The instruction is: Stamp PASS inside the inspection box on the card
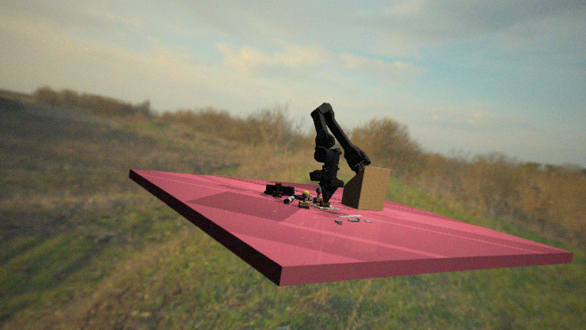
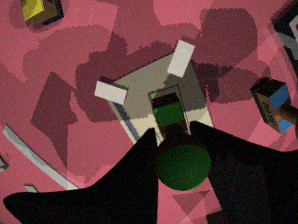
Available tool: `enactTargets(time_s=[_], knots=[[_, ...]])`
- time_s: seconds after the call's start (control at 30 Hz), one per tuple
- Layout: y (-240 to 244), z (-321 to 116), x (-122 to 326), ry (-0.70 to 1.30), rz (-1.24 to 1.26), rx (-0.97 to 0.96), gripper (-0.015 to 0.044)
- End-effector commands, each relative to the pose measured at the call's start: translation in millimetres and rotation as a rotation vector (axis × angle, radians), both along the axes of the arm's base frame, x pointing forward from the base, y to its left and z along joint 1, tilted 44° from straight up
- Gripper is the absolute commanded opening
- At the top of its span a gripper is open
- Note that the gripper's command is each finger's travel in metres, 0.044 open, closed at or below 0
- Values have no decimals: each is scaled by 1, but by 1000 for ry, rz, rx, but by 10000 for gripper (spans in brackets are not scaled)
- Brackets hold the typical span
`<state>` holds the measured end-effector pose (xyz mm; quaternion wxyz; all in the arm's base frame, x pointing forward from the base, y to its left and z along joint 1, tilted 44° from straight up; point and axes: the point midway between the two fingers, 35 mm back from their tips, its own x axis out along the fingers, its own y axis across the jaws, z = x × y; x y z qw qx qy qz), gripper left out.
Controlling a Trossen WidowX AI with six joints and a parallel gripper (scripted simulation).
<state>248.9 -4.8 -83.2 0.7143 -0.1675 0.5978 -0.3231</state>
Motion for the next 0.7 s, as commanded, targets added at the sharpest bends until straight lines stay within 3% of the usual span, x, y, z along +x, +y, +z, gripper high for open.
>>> enactTargets(time_s=[0.0,0.67], knots=[[-2,0,1,-1,0,-3,0],[4,5,0,-1,0,-3,0]])
